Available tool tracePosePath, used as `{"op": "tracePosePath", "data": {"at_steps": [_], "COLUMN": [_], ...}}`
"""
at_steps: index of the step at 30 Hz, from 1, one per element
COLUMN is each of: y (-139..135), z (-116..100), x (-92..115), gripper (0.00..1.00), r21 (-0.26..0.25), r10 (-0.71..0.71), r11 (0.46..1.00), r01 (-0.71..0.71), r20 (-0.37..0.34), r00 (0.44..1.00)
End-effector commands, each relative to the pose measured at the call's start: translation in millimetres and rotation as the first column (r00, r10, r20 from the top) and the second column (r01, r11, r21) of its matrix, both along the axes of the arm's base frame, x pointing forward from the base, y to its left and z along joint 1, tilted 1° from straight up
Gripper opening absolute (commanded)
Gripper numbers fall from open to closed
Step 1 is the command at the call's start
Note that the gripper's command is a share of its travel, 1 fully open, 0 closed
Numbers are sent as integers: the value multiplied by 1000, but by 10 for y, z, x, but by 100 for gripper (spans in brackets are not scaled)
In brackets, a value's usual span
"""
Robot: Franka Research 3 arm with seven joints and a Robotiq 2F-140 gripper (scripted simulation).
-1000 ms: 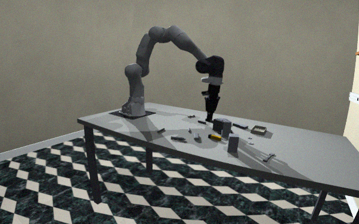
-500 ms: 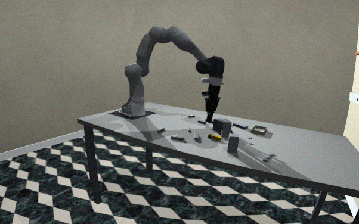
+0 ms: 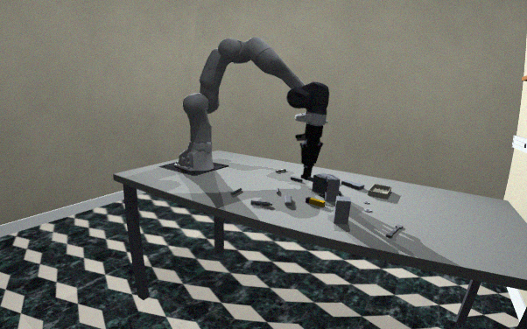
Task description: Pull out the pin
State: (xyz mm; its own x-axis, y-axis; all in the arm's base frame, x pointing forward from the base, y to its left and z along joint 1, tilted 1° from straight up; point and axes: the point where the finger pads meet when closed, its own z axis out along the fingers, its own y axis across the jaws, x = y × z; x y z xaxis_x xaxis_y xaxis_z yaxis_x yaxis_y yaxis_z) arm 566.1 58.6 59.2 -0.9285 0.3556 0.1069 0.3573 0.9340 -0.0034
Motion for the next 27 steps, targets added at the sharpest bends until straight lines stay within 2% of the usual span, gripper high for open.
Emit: {"op": "tracePosePath", "data": {"at_steps": [1,27], "y": [7,53], "z": [17,25], "x": [4,-103], "gripper": [10,10], "r21": [0,2], "r10": [-6,-7], "r11": [1000,1000], "r01": [6,7], "r20": [3,7], "r00": [1000,1000]}}
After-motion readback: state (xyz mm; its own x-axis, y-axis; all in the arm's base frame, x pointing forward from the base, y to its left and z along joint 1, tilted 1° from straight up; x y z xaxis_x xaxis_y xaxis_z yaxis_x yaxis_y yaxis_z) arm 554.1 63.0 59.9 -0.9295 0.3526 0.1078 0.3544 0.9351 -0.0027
